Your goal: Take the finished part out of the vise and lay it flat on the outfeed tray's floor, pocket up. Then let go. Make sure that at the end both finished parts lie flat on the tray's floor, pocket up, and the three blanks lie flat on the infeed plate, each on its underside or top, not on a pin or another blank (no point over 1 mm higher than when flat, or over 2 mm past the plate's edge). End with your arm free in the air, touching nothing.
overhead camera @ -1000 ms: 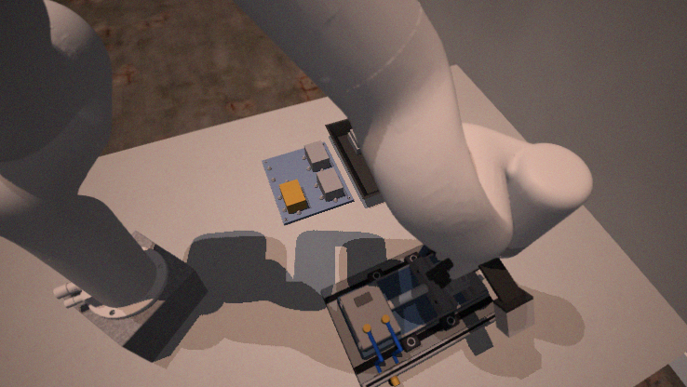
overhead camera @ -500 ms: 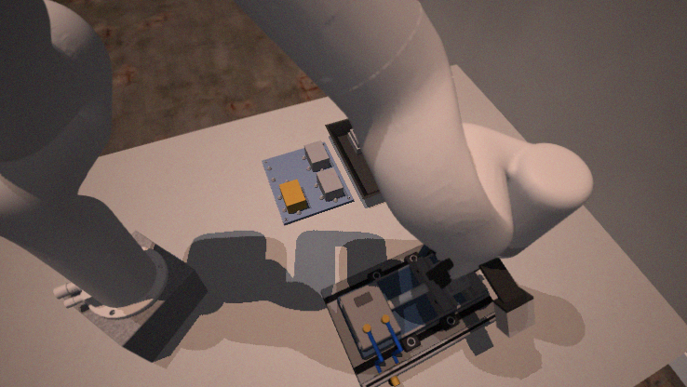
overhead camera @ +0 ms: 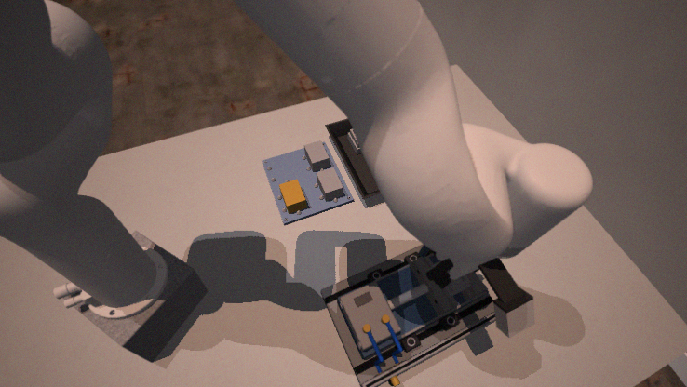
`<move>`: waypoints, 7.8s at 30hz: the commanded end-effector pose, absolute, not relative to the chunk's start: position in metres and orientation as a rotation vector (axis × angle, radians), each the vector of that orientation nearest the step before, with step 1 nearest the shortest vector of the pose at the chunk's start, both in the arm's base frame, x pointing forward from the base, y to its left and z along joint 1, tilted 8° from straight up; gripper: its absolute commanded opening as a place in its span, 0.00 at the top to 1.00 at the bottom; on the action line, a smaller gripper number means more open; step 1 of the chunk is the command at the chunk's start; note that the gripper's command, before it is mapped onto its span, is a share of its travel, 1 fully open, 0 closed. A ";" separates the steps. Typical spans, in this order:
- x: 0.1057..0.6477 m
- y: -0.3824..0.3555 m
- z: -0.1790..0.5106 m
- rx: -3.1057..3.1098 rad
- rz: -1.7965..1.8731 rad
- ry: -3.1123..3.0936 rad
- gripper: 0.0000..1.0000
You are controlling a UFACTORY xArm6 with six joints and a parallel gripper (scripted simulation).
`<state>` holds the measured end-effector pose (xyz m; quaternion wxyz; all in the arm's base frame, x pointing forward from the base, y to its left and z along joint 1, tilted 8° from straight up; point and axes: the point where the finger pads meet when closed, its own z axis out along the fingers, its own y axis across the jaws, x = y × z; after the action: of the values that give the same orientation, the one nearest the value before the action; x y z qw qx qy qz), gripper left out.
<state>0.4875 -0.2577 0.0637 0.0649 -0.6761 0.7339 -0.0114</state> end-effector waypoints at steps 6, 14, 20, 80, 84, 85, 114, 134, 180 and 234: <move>0.489 -0.258 0.064 -2.039 -0.041 2.214 0.31; 0.489 -0.258 0.061 -2.039 -0.041 2.214 0.31; 0.490 -0.258 0.059 -2.039 -0.041 2.214 0.31; 0.490 -0.258 0.053 -2.039 -0.041 2.214 1.00; 0.490 -0.258 0.053 -2.039 -0.041 2.214 1.00; 0.490 -0.258 0.053 -2.039 -0.041 2.214 1.00; 0.490 -0.258 0.054 -2.039 -0.041 2.214 1.00; 0.487 -0.260 0.079 -2.039 -0.041 2.214 1.00; 0.525 -0.130 0.110 -2.023 -0.038 2.236 1.00; 0.527 0.034 0.123 -1.995 -0.038 2.253 1.00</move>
<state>0.5257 0.0337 0.1210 0.0642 -0.6614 0.7472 -0.0110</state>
